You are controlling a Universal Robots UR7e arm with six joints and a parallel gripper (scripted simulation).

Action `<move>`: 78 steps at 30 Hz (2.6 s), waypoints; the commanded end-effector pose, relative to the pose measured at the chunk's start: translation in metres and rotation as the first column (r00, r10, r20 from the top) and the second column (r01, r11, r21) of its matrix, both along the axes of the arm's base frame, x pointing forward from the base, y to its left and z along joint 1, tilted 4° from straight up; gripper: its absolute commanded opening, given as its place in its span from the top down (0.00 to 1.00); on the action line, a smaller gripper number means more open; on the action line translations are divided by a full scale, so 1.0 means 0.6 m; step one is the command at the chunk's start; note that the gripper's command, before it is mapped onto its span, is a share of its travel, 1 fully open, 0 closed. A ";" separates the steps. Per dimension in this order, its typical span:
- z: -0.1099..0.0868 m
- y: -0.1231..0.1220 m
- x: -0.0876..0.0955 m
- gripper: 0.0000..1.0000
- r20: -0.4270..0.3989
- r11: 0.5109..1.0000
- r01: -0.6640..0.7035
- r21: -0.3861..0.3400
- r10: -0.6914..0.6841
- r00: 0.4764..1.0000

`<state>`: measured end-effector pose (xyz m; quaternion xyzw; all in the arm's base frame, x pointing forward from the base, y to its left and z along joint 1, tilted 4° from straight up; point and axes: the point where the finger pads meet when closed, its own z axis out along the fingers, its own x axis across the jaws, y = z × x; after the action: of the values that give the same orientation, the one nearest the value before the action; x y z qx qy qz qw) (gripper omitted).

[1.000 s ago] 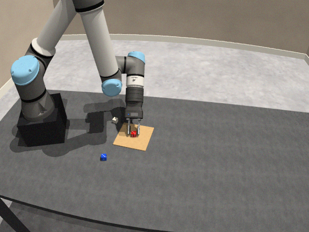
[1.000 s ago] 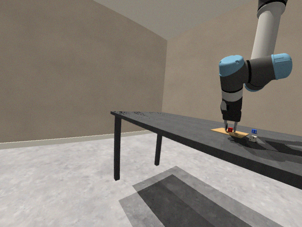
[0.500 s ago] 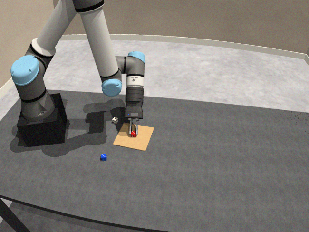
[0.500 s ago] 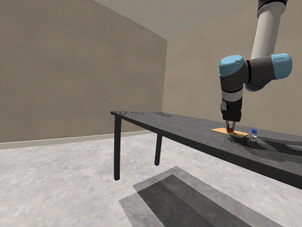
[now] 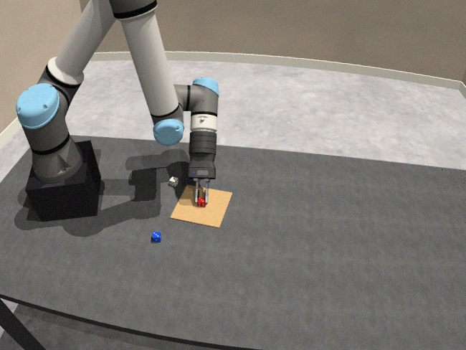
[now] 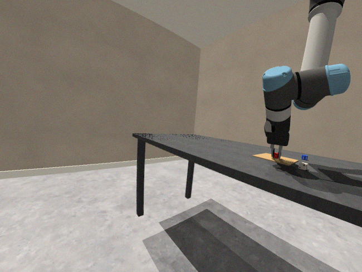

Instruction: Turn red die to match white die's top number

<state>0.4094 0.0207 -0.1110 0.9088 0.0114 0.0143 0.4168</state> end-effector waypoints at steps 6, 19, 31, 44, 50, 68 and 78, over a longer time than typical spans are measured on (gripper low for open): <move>0.001 0.000 0.001 0.60 0.001 1.000 0.000 0.000 0.000 1.000; 0.007 0.001 0.001 0.60 0.001 1.000 0.000 0.000 0.000 1.000; 0.065 0.005 -0.001 0.60 0.001 1.000 0.000 0.000 0.000 1.000; 0.116 0.009 -0.002 0.60 0.001 1.000 0.000 0.000 0.000 1.000; 0.117 0.009 -0.002 0.60 0.001 1.000 0.000 0.000 0.000 1.000; 0.118 0.003 -0.004 0.60 -0.013 0.982 0.007 0.188 -0.004 1.000; 0.122 0.003 -0.002 0.60 -0.006 0.966 -0.004 0.259 0.006 1.000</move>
<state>0.4082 0.0226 -0.0380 0.9531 0.0118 0.0123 0.3022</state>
